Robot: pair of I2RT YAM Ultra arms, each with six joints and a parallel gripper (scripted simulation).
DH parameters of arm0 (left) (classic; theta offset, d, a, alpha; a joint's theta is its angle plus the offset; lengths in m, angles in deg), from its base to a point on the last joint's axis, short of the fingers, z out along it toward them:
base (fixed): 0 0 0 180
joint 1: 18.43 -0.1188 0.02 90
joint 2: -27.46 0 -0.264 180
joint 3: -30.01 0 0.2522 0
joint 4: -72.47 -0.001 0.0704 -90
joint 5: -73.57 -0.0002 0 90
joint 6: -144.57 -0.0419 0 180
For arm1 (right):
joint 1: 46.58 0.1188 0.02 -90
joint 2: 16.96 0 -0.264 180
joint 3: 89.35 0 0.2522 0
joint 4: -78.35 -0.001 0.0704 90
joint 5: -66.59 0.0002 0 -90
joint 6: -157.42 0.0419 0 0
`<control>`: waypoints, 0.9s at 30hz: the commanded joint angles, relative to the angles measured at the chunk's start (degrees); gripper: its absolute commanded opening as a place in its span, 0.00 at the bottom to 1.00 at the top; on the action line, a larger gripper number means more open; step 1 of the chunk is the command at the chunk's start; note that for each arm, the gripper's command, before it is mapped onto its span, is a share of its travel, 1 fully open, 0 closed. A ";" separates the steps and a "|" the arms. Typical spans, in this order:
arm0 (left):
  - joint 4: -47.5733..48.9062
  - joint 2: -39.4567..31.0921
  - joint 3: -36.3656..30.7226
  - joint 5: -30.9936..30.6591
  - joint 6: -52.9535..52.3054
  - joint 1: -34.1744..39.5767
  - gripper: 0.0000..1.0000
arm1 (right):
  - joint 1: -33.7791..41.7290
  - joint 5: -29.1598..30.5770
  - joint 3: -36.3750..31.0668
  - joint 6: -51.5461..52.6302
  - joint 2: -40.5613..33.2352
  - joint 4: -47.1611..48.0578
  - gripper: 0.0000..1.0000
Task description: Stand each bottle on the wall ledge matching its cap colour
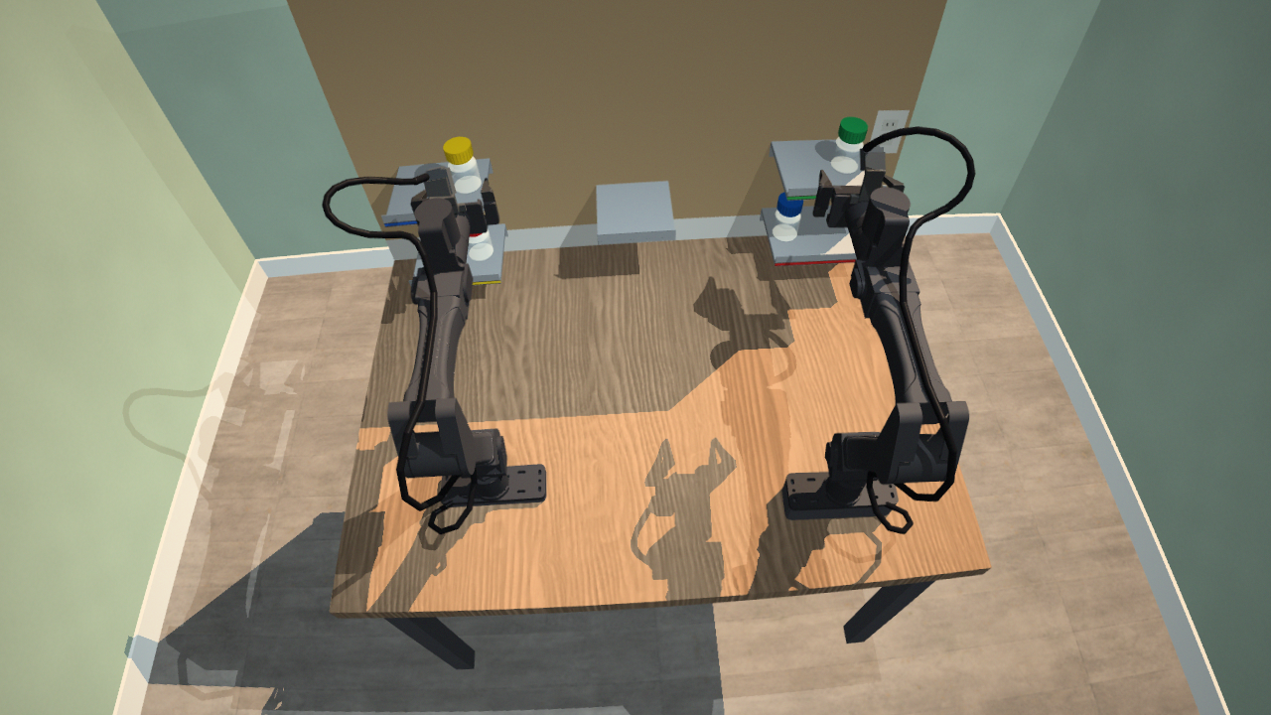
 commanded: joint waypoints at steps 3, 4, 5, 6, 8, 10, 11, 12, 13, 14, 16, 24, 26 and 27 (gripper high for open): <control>0.70 -0.66 1.06 -0.01 -0.03 0.01 1.00 | -0.01 0.01 0.65 -0.02 -0.50 -0.06 1.00; 0.70 -0.66 1.06 -0.01 -0.03 0.01 1.00 | -0.01 0.01 0.65 -0.02 -0.50 -0.06 1.00; 0.70 -0.66 1.06 -0.01 -0.03 0.01 1.00 | -0.01 0.01 0.65 -0.02 -0.50 -0.06 1.00; 0.70 -0.66 1.06 -0.01 -0.03 0.01 1.00 | -0.01 0.01 0.65 -0.02 -0.50 -0.06 1.00; 0.70 -0.66 1.06 -0.01 -0.03 0.01 1.00 | -0.01 0.01 0.65 -0.02 -0.50 -0.06 1.00; 0.70 -0.66 1.06 -0.01 -0.03 0.01 1.00 | -0.01 0.01 0.65 -0.02 -0.50 -0.06 1.00; 0.70 -0.66 1.06 -0.01 -0.03 0.01 1.00 | -0.01 0.01 0.65 -0.02 -0.50 -0.06 1.00; 0.70 -0.66 1.06 -0.01 -0.03 0.01 1.00 | -0.01 0.01 0.65 -0.02 -0.50 -0.06 1.00; 0.70 -0.66 1.06 -0.01 -0.03 0.01 1.00 | -0.01 0.01 0.65 -0.02 -0.50 -0.06 1.00; 0.70 -0.66 1.06 -0.01 -0.03 0.01 1.00 | -0.01 0.01 0.65 -0.02 -0.50 -0.06 1.00; 0.70 -0.66 1.06 -0.01 -0.03 0.01 1.00 | -0.01 0.01 0.65 -0.02 -0.50 -0.06 1.00; -10.16 -2.12 2.54 -2.04 -3.49 -1.25 1.00 | -3.25 -5.01 1.26 1.41 1.48 3.53 1.00; -14.64 -3.26 4.54 -2.62 -5.14 -2.12 1.00 | -5.79 -6.82 1.59 1.94 2.56 4.74 1.00; -17.27 -3.97 6.01 -2.90 -6.17 -2.73 1.00 | -7.46 -7.83 1.83 2.26 3.32 5.44 1.00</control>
